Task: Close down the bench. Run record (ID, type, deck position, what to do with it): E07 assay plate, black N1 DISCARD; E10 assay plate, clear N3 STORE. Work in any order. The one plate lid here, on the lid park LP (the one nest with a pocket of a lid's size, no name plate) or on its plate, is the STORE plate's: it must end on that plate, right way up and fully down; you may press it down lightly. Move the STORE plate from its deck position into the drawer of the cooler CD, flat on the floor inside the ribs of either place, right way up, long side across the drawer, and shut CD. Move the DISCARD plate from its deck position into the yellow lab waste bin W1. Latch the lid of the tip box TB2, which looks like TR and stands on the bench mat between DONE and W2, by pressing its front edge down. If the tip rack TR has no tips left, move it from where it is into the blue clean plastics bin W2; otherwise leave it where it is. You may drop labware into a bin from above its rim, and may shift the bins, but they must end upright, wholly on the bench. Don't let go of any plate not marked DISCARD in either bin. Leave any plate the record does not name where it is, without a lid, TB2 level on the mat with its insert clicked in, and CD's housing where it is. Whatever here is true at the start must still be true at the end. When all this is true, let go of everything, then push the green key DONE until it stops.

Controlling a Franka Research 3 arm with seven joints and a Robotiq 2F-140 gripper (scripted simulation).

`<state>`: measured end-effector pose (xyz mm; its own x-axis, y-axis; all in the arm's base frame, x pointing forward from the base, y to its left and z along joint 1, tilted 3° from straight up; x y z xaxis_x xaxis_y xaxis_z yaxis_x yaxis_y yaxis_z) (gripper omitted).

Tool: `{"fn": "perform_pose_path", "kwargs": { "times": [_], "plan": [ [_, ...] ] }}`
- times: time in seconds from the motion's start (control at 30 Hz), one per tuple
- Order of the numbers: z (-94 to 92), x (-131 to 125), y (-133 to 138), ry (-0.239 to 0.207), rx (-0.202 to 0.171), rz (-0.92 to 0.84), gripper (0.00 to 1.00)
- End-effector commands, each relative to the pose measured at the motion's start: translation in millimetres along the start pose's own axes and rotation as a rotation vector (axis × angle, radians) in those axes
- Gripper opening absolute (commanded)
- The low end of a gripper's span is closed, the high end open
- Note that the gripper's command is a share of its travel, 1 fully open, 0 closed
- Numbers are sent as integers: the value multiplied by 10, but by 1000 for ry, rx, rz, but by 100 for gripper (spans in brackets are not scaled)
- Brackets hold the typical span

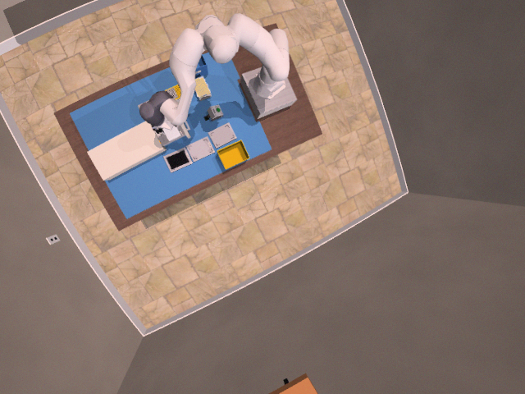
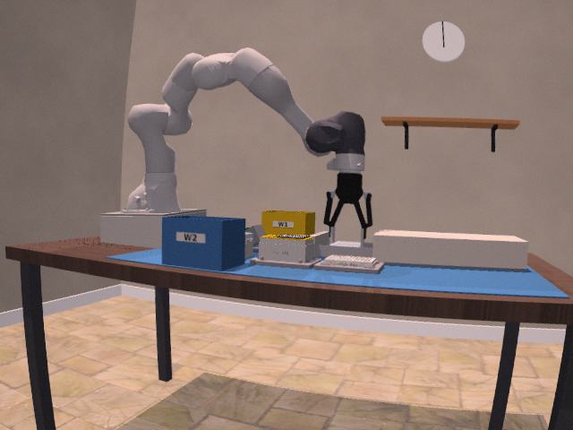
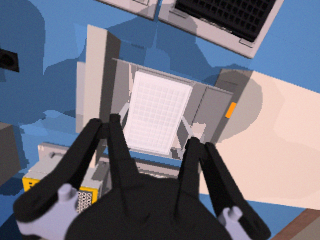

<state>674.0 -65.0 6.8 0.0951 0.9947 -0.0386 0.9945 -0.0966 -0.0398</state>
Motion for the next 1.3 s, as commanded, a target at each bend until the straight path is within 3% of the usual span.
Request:
{"fn": "perform_pose_path", "kwargs": {
  "times": [0.0, 1.27],
  "plan": [
    [6, 9, 16, -1, -5, 1, 0],
    [86, 18, 26, -1, -5, 1, 0]
  ]
}}
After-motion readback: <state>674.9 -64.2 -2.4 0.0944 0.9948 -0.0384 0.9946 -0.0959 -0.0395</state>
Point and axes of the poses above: the point where the finger pads meet when closed, its own z axis out along the fingers, its own y axis across the jaws, x = y × z, the point moved 9 cm from there along -z, back along the fingers, and after that the axes turned 2 degrees about z, right-handed, at the moved point
